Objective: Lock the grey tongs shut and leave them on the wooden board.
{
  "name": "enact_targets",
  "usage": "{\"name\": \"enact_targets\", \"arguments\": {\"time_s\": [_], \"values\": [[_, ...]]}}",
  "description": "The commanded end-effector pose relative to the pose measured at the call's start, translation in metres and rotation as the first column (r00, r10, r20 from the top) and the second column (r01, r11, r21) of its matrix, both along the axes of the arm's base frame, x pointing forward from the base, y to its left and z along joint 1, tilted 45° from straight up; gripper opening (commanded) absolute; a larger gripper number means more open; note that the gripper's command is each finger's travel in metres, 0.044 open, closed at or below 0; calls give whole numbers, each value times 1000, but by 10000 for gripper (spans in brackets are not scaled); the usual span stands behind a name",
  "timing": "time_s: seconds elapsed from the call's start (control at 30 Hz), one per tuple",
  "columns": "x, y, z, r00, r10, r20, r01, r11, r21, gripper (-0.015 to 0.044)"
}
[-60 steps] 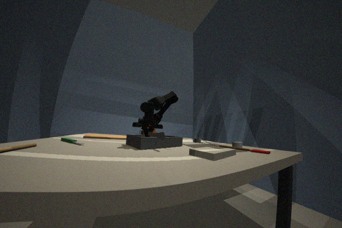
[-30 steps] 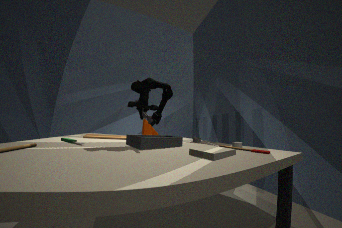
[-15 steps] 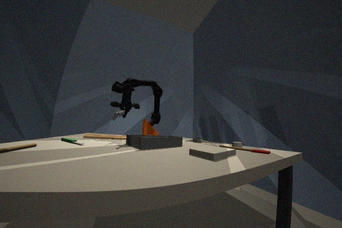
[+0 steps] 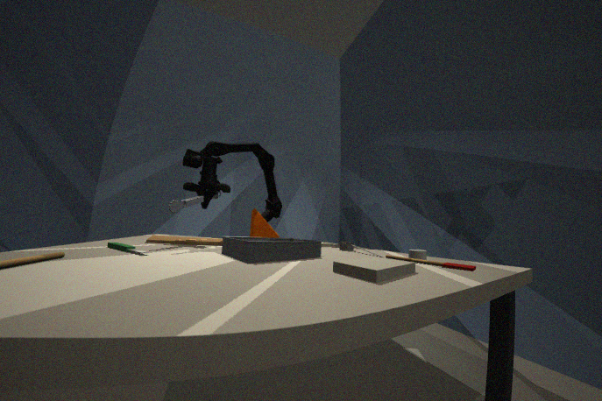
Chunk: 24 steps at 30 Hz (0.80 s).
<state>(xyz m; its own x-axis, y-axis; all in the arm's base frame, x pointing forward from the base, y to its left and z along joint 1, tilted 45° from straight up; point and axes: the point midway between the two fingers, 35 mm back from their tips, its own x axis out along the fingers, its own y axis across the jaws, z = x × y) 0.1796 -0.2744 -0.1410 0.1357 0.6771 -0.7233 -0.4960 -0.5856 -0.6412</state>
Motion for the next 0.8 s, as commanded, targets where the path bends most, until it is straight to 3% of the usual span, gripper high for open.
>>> {"name": "enact_targets", "arguments": {"time_s": [0.0,0.77], "values": [[-22,-13,-6,998,-53,-38,53,999,-14,-150],[-181,-31,-47,866,-362,-344,376,926,-27,-150]]}}
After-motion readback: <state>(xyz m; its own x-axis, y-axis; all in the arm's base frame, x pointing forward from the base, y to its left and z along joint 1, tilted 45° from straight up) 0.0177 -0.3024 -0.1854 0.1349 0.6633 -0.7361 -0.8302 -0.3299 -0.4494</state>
